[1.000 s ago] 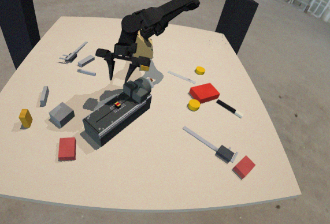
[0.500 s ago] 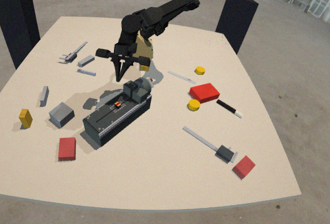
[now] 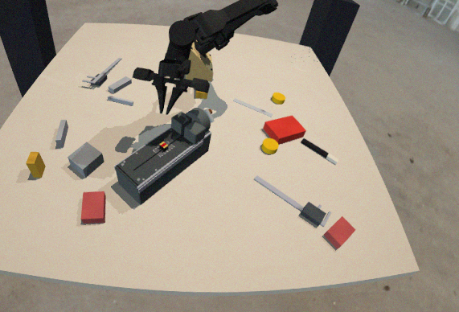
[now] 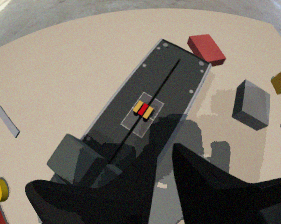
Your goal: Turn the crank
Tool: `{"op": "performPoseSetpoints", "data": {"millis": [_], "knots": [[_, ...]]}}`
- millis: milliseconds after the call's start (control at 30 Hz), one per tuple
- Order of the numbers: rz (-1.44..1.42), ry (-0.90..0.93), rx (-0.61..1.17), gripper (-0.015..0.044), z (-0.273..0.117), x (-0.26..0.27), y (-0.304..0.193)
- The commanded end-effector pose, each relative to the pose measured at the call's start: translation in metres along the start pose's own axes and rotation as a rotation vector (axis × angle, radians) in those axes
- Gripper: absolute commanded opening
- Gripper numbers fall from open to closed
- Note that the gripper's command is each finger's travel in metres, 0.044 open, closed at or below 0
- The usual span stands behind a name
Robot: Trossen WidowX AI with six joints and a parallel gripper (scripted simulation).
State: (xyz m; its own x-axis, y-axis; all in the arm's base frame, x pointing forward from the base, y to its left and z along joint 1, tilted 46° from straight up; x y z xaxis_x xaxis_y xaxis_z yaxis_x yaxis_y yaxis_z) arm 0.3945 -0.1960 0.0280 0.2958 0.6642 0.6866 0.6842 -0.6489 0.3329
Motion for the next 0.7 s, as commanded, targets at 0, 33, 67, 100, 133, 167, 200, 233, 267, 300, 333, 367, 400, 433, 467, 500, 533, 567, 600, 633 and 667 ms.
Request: {"op": "performPoseSetpoints", "data": {"millis": [0, 33, 67, 100, 133, 167, 200, 233, 267, 300, 333, 367, 400, 433, 467, 500, 533, 567, 600, 633, 667], "knots": [[0.000, -0.001, 0.000, 0.0131, 0.0000, -0.0001, 0.0000], [0.000, -0.001, 0.000, 0.0157, 0.0000, -0.0001, 0.0000], [0.000, -0.001, 0.000, 0.0184, 0.0000, -0.0001, 0.0000], [0.000, -0.001, 0.000, 0.0210, 0.0000, -0.0001, 0.0000], [0.000, -0.001, 0.000, 0.0236, 0.0000, -0.0001, 0.0000], [0.000, -0.001, 0.000, 0.0262, 0.0000, -0.0001, 0.0000], [0.000, -0.001, 0.000, 0.0289, 0.0000, -0.0001, 0.0000], [0.000, -0.001, 0.000, 0.0315, 0.0000, -0.0001, 0.0000], [0.000, -0.001, 0.000, 0.0341, 0.0000, -0.0001, 0.0000], [0.000, -0.001, 0.000, 0.0368, 0.0000, -0.0001, 0.0000], [0.000, -0.001, 0.000, 0.0394, 0.0000, -0.0001, 0.0000], [0.000, -0.001, 0.000, 0.0420, 0.0000, -0.0001, 0.0000], [0.000, -0.001, 0.000, 0.0440, 0.0000, -0.0001, 0.0000], [0.000, -0.001, 0.000, 0.0440, 0.0000, -0.0001, 0.0000], [0.000, -0.001, 0.000, 0.0414, 0.0000, -0.0001, 0.0000], [0.000, -0.001, 0.000, 0.0387, 0.0000, -0.0001, 0.0000], [0.000, -0.001, 0.000, 0.0361, 0.0000, -0.0001, 0.0000], [0.000, -0.001, 0.000, 0.0335, 0.0000, -0.0001, 0.0000], [0.000, -0.001, 0.000, 0.0309, 0.0000, -0.0001, 0.0000], [0.000, -0.001, 0.000, 0.0282, 0.0000, -0.0001, 0.0000], [0.000, -0.001, 0.000, 0.0256, 0.0000, -0.0001, 0.0000]]}}
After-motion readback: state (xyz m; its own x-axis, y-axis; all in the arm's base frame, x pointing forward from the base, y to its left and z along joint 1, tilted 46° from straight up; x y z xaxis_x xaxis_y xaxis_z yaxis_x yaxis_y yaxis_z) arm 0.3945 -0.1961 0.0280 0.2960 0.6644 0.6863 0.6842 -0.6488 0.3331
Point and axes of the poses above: the point midway between the two fingers, 35 mm back from their tips, its own z axis out along the fingers, its own x axis across the jaws, y = z × x, the point moved 5 cm from there along -z, back along the fingers, and after that the axes turned 1 degree about z, right-handed, at the moved point
